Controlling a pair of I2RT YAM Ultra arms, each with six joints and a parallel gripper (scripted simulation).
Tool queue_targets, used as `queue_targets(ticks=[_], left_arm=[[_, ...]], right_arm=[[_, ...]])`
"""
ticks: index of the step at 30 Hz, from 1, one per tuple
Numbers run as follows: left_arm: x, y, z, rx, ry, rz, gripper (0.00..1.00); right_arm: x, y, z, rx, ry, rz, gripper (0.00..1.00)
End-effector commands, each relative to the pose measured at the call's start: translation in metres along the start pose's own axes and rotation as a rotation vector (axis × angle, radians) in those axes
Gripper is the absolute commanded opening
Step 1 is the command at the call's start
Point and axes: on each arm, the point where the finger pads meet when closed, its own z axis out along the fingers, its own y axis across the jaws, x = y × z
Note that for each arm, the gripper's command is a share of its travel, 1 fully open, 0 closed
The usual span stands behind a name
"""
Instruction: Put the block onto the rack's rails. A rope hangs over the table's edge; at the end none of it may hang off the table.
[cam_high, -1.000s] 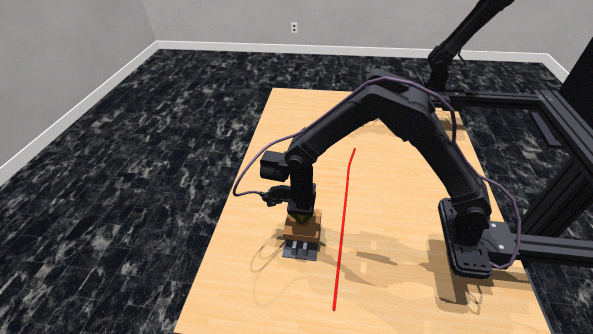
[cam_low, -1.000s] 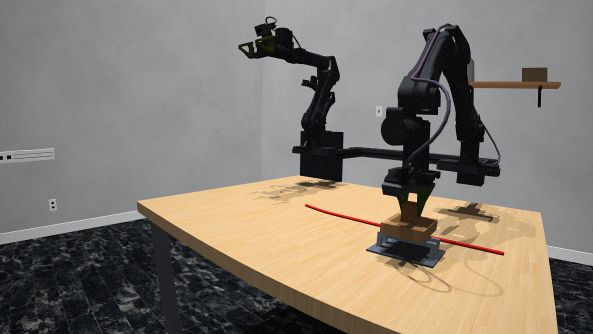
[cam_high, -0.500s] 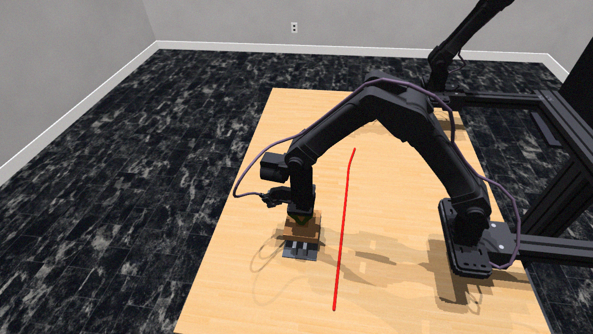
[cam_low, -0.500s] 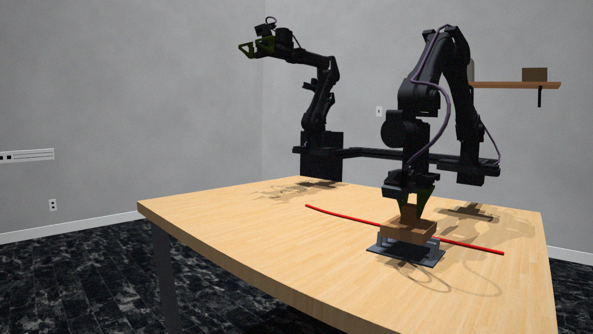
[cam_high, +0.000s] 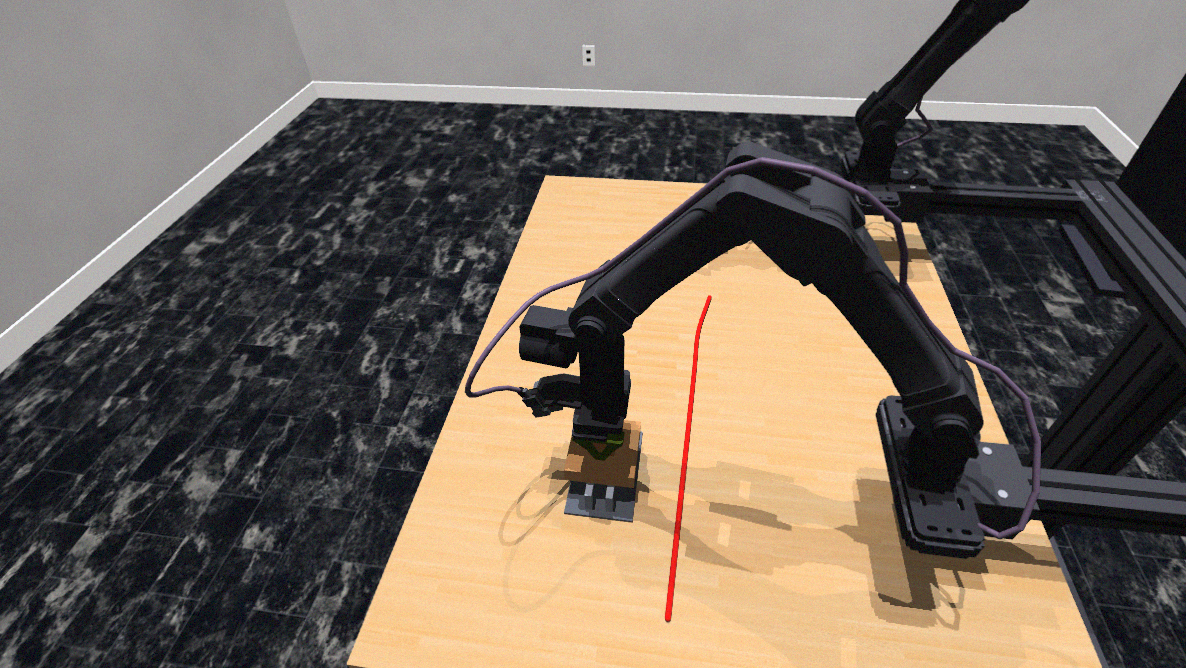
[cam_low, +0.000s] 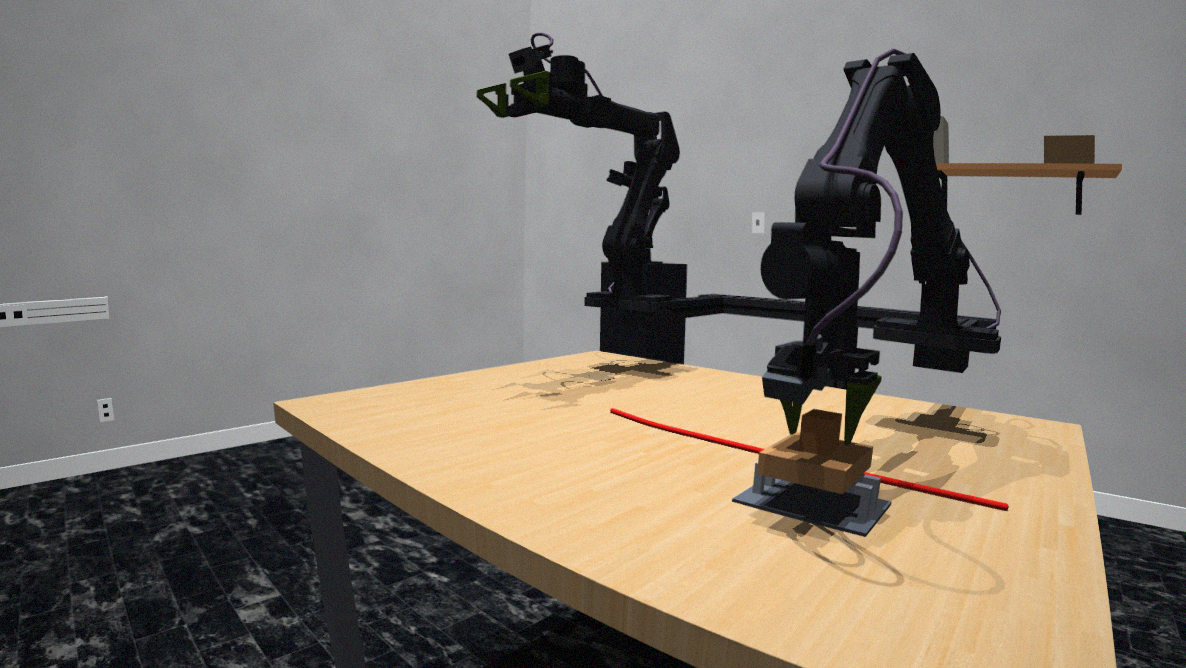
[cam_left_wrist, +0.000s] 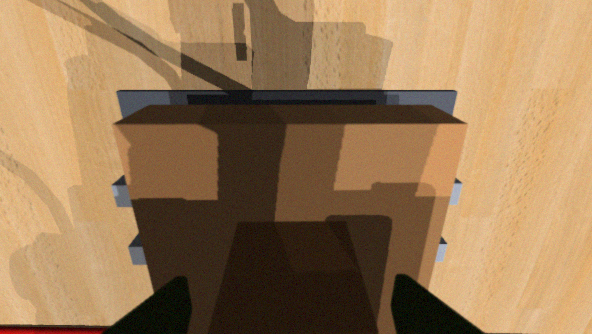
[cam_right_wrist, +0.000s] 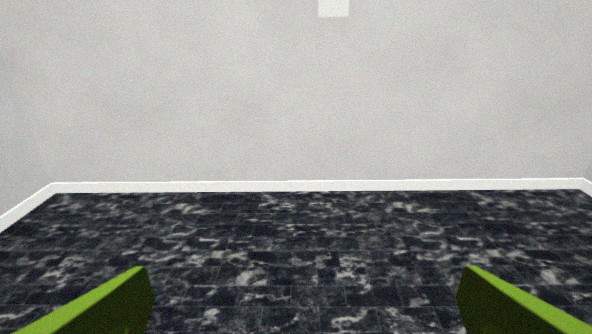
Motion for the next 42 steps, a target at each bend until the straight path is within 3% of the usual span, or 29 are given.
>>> queue_targets(ticks=[1, 15, 31, 32, 42], left_arm=[[-0.022, -0.002, -0.024, 0.007, -0.073, -0.002, 0.68], [-0.016, -0.002, -0.023, 0.003, -0.053, 0.001, 0.68], [-0.022, -0.005, -0.045, 0.007, -0.077, 0.003, 0.68], [-0.013, -0.003, -0.040, 0.002, -0.039, 0.000, 0.68], [-0.015, -0.004, -0.092, 0.003, -0.056, 0.000, 0.68]], right_arm=[[-0.041, 0.005, -0.013, -0.018, -0.102, -0.006, 1.00], [-0.041, 0.005, -0.013, -0.018, -0.102, -0.006, 1.00], [-0.041, 0.005, -0.013, -0.018, -0.102, -0.006, 1.00], [-0.041, 0.005, -0.013, -0.018, -0.102, -0.006, 1.00], [-0.041, 0.005, -0.013, -0.018, -0.102, -0.006, 1.00]])
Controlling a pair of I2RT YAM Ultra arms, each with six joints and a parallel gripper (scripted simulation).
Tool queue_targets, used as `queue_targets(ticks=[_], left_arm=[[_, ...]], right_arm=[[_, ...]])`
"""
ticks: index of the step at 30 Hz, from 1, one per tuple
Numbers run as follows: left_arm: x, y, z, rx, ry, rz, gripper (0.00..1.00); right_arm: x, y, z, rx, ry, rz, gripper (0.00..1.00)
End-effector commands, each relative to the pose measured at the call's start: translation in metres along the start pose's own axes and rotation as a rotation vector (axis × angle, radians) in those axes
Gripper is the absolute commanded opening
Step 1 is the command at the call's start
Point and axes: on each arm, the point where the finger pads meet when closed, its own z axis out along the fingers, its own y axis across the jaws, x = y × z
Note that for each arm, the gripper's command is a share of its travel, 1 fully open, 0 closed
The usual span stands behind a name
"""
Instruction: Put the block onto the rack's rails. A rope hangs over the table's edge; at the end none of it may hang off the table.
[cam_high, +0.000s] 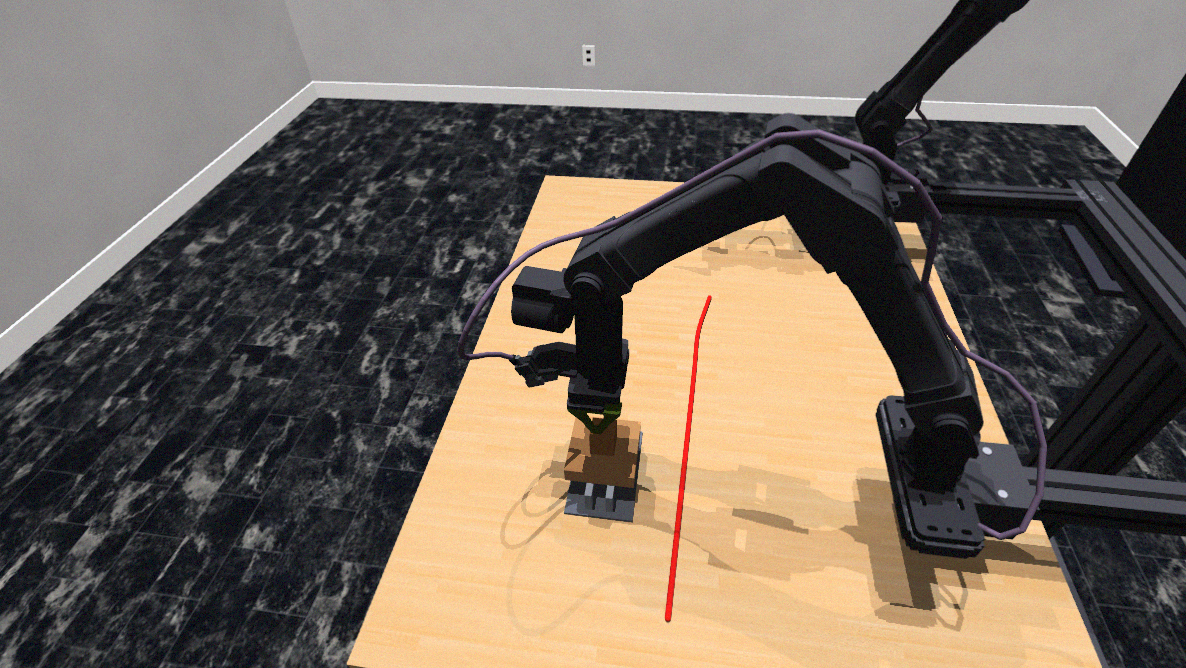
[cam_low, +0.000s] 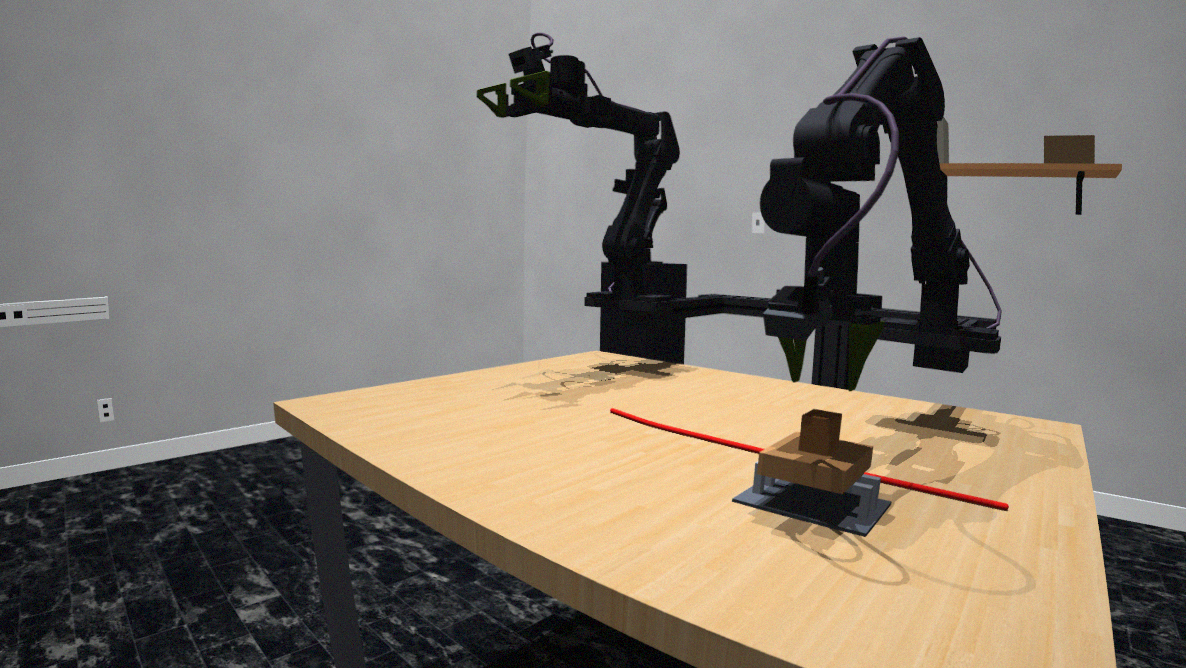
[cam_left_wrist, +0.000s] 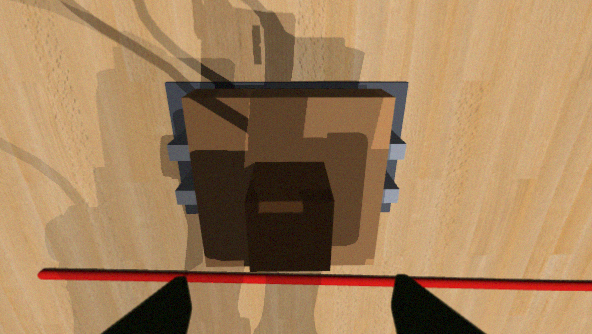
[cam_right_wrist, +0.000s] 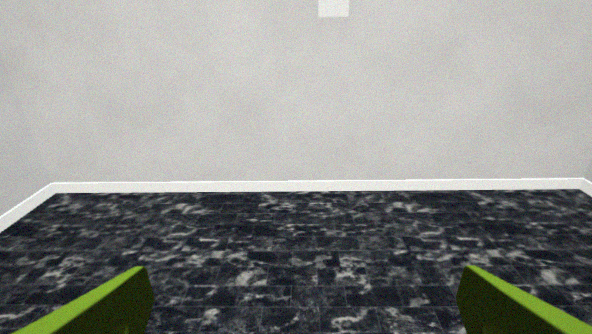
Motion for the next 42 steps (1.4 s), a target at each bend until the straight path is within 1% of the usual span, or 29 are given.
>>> queue_targets(ticks=[1, 3, 4, 7, 8, 10, 12, 14, 17, 18, 20, 23, 27, 31, 38, 40, 41, 42], left_arm=[[-0.012, -0.003, -0.033, 0.002, -0.051, -0.002, 0.68], [-0.012, -0.006, -0.022, 0.003, -0.055, 0.003, 0.68], [-0.004, -0.004, -0.015, -0.001, -0.024, 0.004, 0.68], [-0.006, -0.002, -0.015, 0.001, -0.039, 0.001, 0.68], [0.000, -0.003, -0.013, -0.001, -0.023, 0.005, 0.68], [0.004, -0.002, -0.013, -0.003, -0.010, 0.005, 0.68], [-0.004, -0.003, -0.011, -0.001, -0.025, 0.004, 0.68], [-0.013, -0.004, -0.017, 0.003, -0.053, 0.004, 0.68], [-0.018, -0.005, -0.018, 0.005, -0.064, 0.004, 0.68], [-0.018, 0.000, -0.021, 0.000, -0.069, 0.002, 0.68], [-0.025, 0.005, -0.037, 0.006, -0.131, -0.008, 0.68], [-0.025, 0.004, -0.039, 0.012, -0.145, -0.005, 0.68], [-0.030, 0.005, -0.054, 0.029, -0.231, 0.003, 0.68], [-0.040, 0.008, -0.079, 0.038, -0.339, 0.006, 0.68], [-0.055, 0.014, -0.132, 0.050, -0.537, 0.006, 0.68], [-0.055, 0.014, -0.132, 0.050, -0.537, 0.006, 0.68], [-0.058, 0.015, -0.140, 0.052, -0.568, 0.006, 0.68], [-0.057, 0.016, -0.145, 0.052, -0.586, 0.006, 0.68]], right_arm=[[-0.041, 0.005, -0.013, -0.018, -0.102, -0.006, 1.00], [-0.041, 0.005, -0.013, -0.018, -0.102, -0.006, 1.00], [-0.041, 0.005, -0.013, -0.018, -0.102, -0.006, 1.00], [-0.041, 0.005, -0.013, -0.018, -0.102, -0.006, 1.00], [-0.041, 0.005, -0.013, -0.018, -0.102, -0.006, 1.00], [-0.041, 0.005, -0.013, -0.018, -0.102, -0.006, 1.00], [-0.041, 0.005, -0.013, -0.018, -0.102, -0.006, 1.00], [-0.041, 0.005, -0.013, -0.018, -0.102, -0.006, 1.00], [-0.041, 0.005, -0.013, -0.018, -0.102, -0.006, 1.00], [-0.041, 0.005, -0.012, -0.017, -0.102, -0.006, 1.00], [-0.041, 0.005, -0.012, -0.017, -0.101, -0.006, 1.00], [-0.041, 0.005, -0.012, -0.017, -0.101, -0.006, 1.00], [-0.038, 0.005, -0.012, -0.016, -0.089, -0.006, 1.00], [-0.035, 0.005, -0.012, -0.014, -0.076, -0.006, 1.00], [-0.033, 0.005, -0.012, -0.011, -0.071, -0.005, 1.00], [-0.033, 0.005, -0.012, -0.011, -0.071, -0.005, 1.00], [-0.027, 0.003, -0.008, -0.006, -0.060, -0.004, 1.00], [-0.037, 0.005, -0.012, -0.011, -0.086, -0.005, 1.00]])
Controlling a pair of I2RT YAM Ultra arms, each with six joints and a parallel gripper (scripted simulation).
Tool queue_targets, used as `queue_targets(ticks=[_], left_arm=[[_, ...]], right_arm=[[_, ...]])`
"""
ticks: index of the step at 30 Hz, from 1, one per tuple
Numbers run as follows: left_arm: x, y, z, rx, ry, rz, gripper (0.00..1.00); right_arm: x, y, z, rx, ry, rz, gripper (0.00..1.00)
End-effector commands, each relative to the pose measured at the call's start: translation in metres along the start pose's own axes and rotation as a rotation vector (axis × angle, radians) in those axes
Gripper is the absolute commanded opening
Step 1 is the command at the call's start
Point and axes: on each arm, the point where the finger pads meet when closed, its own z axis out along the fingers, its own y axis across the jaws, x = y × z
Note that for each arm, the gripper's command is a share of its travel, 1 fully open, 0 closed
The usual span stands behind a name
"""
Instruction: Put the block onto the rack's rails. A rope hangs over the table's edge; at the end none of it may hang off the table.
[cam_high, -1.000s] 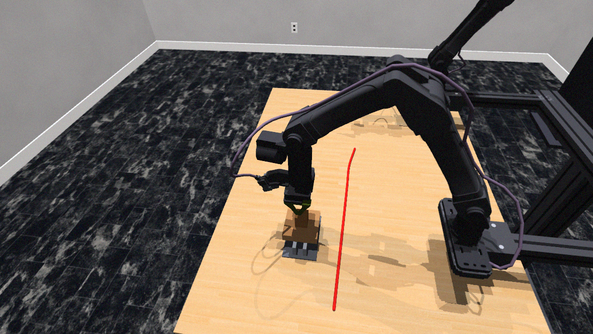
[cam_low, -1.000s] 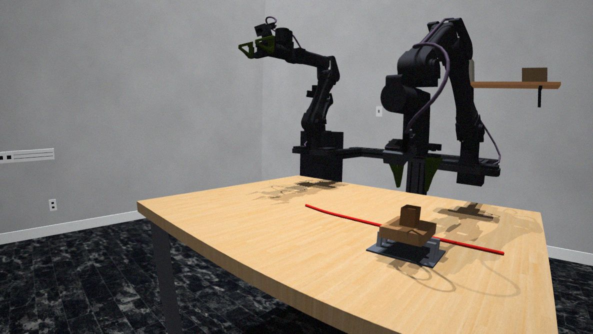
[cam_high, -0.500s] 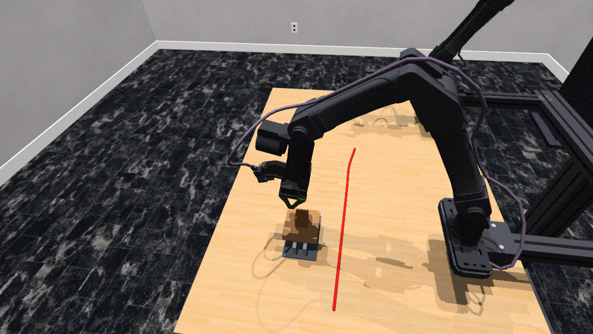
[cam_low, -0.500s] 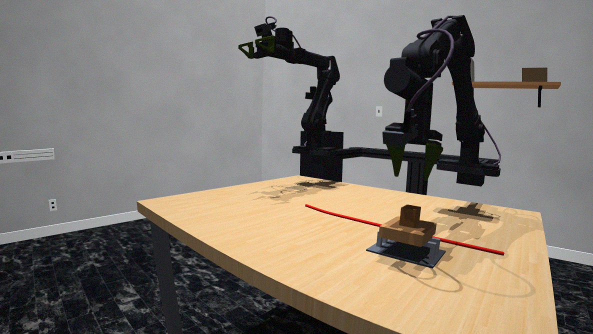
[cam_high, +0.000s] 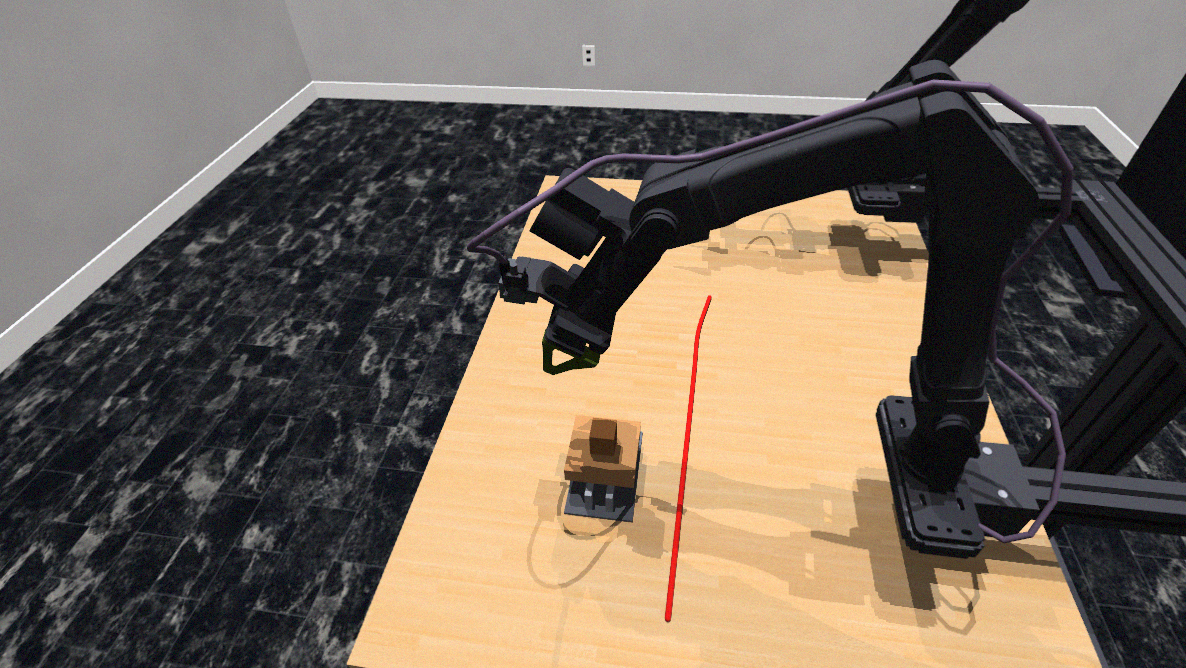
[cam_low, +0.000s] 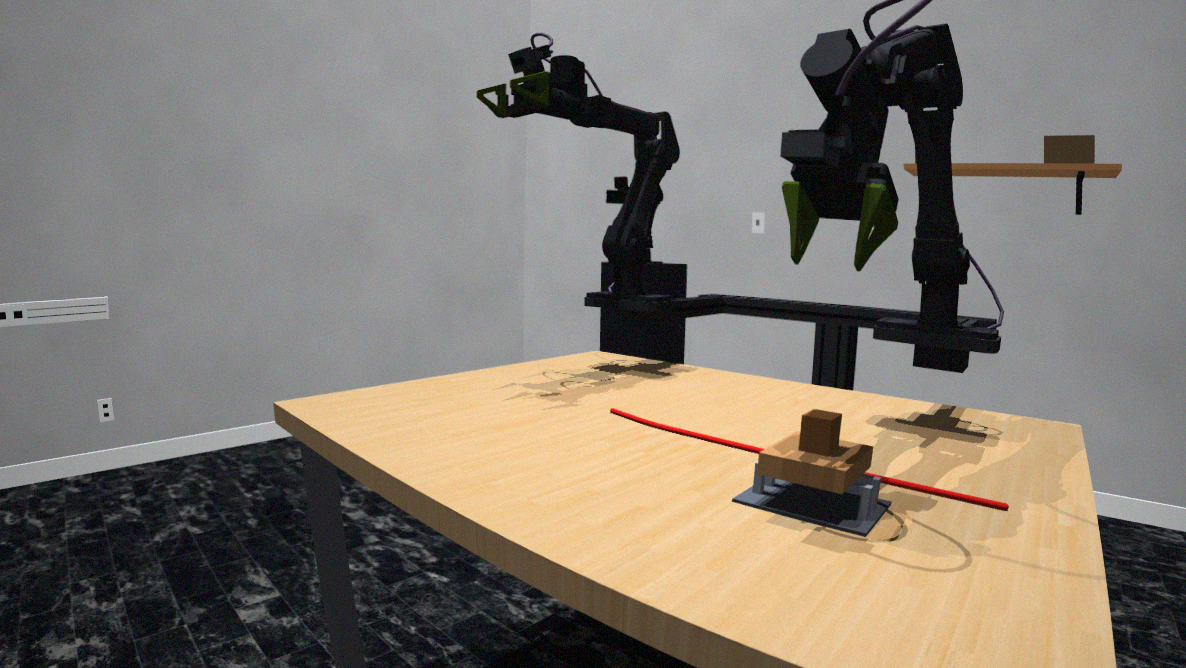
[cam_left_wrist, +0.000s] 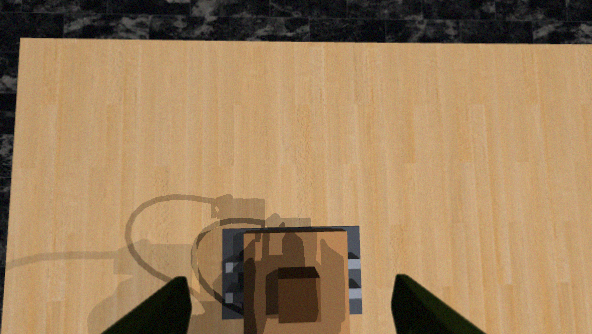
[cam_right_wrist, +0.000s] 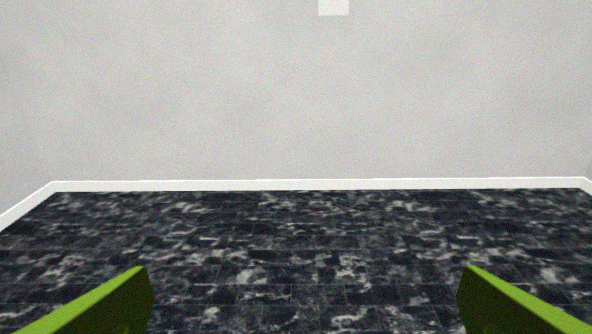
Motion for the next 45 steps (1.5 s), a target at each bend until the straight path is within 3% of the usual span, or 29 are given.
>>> queue_targets(ticks=[1, 12, 17, 25, 30, 33, 37, 45], left_arm=[[-0.021, 0.003, -0.020, 0.013, -0.119, 0.005, 0.68], [-0.065, 0.009, -0.096, 0.017, -0.413, 0.013, 0.68], [-0.071, 0.012, -0.115, 0.016, -0.484, 0.015, 0.68], [-0.089, 0.016, -0.178, 0.009, -0.691, 0.023, 0.68], [-0.093, 0.019, -0.215, 0.002, -0.811, 0.029, 0.68], [-0.093, 0.020, -0.223, 0.001, -0.835, 0.028, 0.68], [-0.093, 0.022, -0.250, -0.006, -0.921, 0.030, 0.68], [-0.087, 0.026, -0.305, -0.023, -1.093, 0.041, 0.68]], right_arm=[[-0.040, 0.005, -0.013, -0.008, -0.098, -0.005, 1.00], [-0.034, -0.005, -0.012, 0.017, -0.077, -0.007, 1.00], [-0.035, 0.006, -0.012, -0.020, -0.081, -0.006, 1.00], [-0.032, 0.003, -0.012, -0.003, -0.070, -0.005, 1.00], [-0.031, 0.003, -0.012, -0.008, -0.066, -0.005, 1.00], [-0.025, 0.002, -0.008, -0.005, -0.054, -0.004, 1.00], [-0.037, 0.003, -0.012, -0.007, -0.091, -0.005, 1.00], [-0.023, 0.005, -0.010, -0.012, -0.058, -0.005, 1.00]])
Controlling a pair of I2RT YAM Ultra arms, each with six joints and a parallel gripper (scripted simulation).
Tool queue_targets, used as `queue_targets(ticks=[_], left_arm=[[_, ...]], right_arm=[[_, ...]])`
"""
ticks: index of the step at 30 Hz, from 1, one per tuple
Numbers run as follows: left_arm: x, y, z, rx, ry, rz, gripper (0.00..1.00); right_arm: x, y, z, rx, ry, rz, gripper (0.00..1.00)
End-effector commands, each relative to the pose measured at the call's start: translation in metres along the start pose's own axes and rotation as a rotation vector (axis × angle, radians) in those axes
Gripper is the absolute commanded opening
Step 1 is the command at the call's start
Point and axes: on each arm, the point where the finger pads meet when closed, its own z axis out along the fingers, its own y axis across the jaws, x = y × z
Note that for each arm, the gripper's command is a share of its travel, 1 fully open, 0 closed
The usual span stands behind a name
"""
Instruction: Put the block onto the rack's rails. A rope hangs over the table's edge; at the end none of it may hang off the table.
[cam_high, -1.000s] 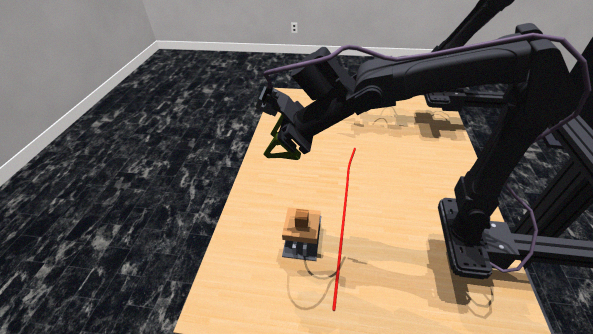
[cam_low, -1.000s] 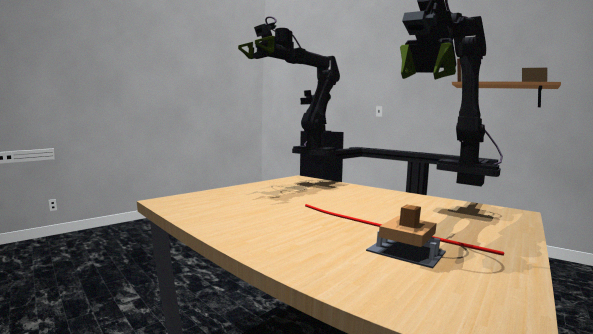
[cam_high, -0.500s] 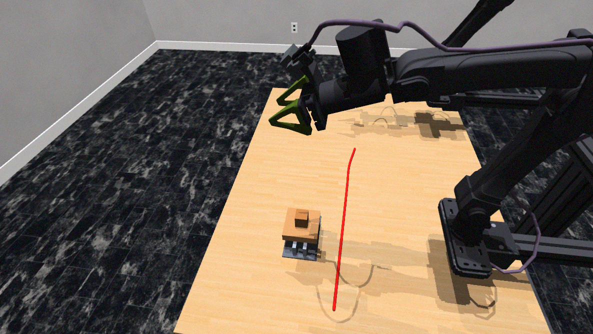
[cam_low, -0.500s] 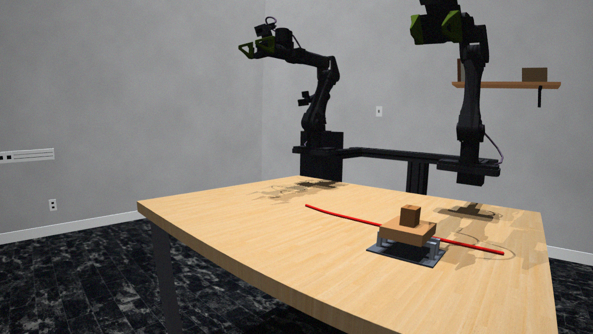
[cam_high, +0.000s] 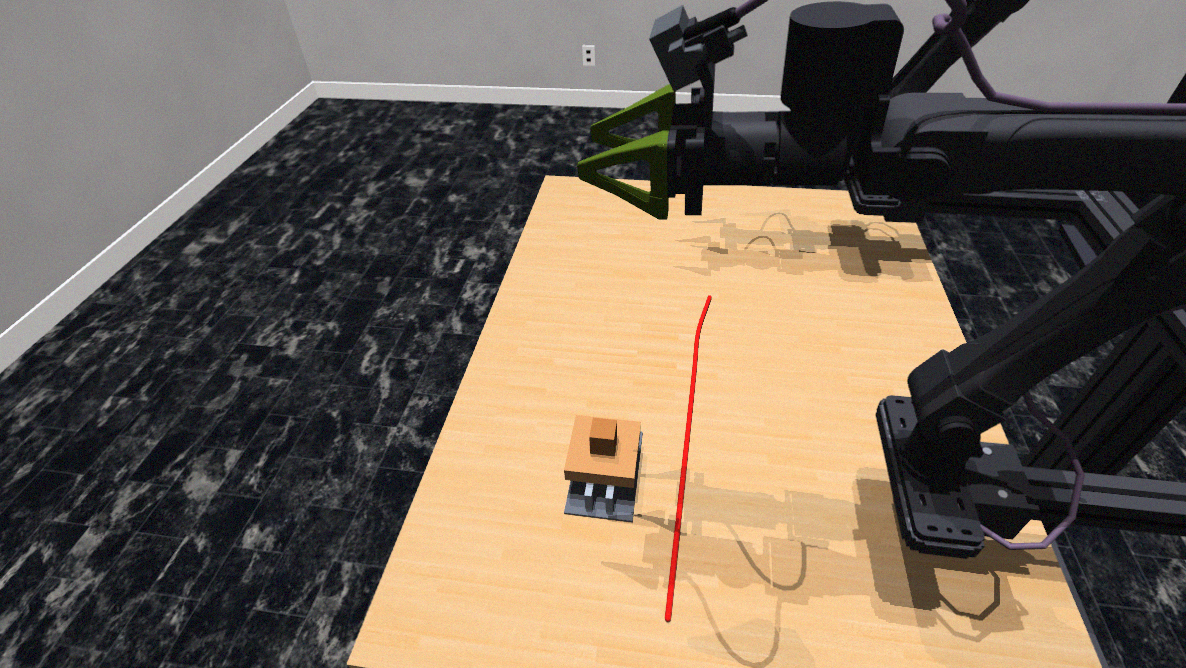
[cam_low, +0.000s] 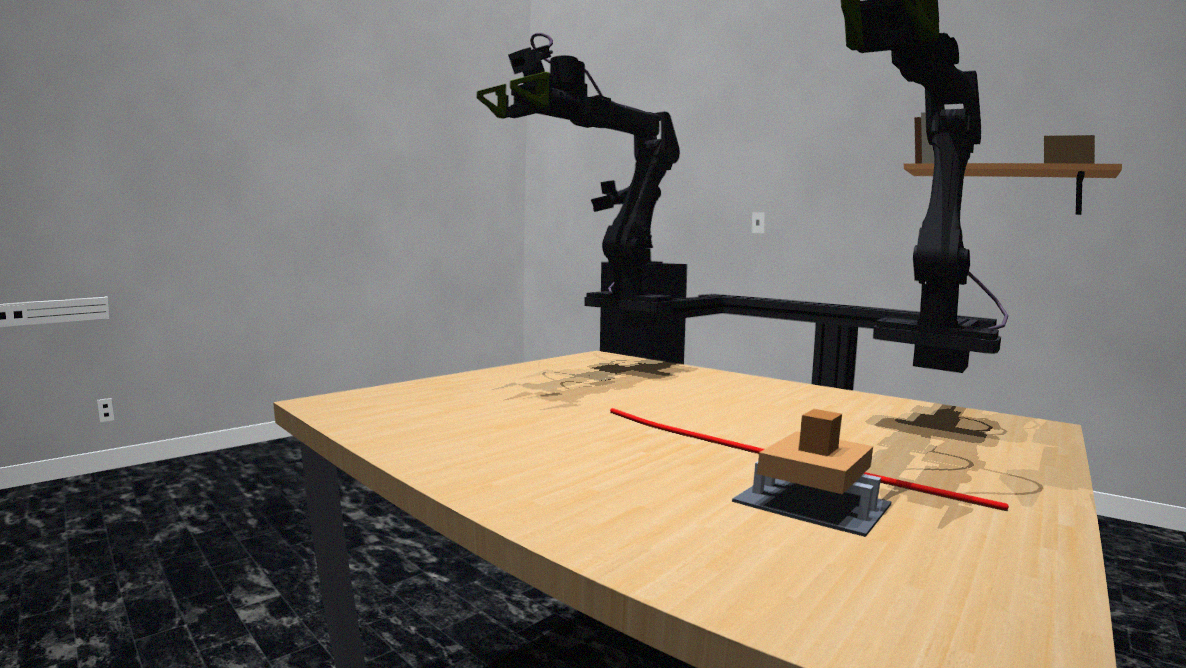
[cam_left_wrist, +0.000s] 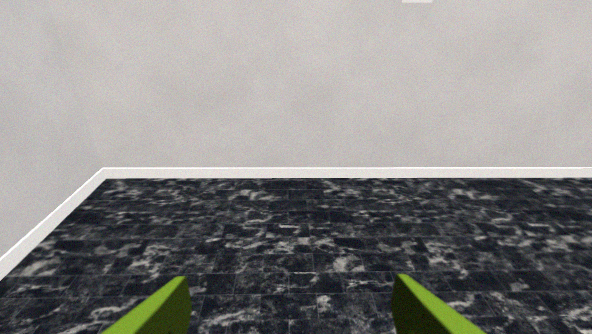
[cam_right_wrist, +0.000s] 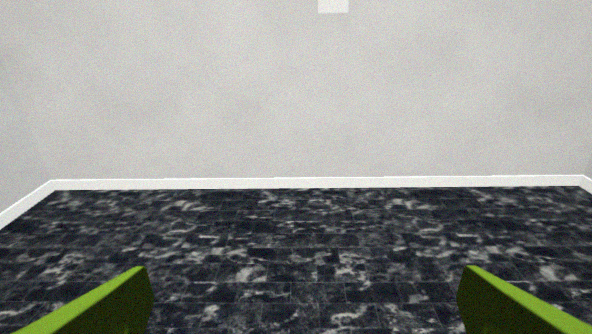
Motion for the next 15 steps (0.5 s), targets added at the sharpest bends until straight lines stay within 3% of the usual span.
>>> queue_targets(ticks=[1, 9, 15], left_arm=[[-0.027, 0.003, -0.018, -0.001, -0.110, 0.012, 0.68], [-0.032, -0.003, -0.024, 0.015, -0.110, -0.003, 0.68], [-0.032, -0.002, -0.012, 0.004, -0.090, -0.005, 0.68]], right_arm=[[-0.024, 0.005, -0.010, -0.014, -0.064, -0.005, 1.00], [-0.013, 0.007, -0.009, -0.018, -0.041, -0.005, 1.00], [-0.015, 0.000, -0.009, 0.003, -0.043, -0.005, 1.00]])
